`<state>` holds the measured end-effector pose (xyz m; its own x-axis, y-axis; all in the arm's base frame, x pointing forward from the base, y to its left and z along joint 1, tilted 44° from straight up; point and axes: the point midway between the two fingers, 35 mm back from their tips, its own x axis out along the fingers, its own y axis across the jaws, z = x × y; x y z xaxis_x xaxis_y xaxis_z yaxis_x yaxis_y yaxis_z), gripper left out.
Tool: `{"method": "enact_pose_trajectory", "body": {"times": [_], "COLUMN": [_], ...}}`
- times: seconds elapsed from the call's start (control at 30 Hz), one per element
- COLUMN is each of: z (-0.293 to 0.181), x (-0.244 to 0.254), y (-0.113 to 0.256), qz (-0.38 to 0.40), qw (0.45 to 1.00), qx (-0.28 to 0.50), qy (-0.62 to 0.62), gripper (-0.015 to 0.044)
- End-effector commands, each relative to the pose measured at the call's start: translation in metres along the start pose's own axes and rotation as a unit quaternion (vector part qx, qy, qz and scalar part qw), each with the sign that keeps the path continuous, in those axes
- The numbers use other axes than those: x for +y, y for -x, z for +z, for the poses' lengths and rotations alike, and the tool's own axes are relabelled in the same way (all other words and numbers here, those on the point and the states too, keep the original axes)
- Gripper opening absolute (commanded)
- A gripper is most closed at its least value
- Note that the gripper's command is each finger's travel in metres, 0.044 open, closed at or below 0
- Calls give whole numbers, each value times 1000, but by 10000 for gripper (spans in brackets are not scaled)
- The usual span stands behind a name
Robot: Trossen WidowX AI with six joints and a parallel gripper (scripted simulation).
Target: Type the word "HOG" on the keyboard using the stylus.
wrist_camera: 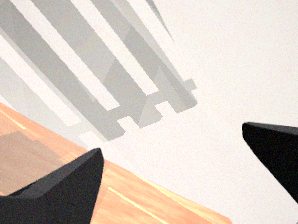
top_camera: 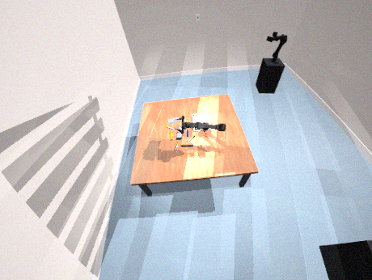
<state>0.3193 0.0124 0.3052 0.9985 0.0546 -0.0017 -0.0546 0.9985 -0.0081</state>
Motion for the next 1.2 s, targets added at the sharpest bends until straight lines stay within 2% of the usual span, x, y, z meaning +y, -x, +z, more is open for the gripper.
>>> {"method": "enact_pose_trajectory", "body": {"times": [0.0, 0.07, 0.23, 0.4, 0.53, 0.7, 0.8, 1.17], "z": [-2, -21, -91, -154, -178, -201, -206, -206], "x": [1, 7, 33, 58, 71, 91, 99, 99], "y": [-2, -13, -36, -30, -21, -4, 2, 2], "qz": [3, 26, 110, 172, 198, 232, 240, 240], "qw": [1000, 998, 959, 870, 805, 677, 615, 610], "qx": [7, 61, 259, 445, 534, 652, 694, 697], "qy": [0, -3, -36, -122, -169, -248, -288, -291], "gripper": [414, 361, 230, 99, 0, 0, 0, 0]}}
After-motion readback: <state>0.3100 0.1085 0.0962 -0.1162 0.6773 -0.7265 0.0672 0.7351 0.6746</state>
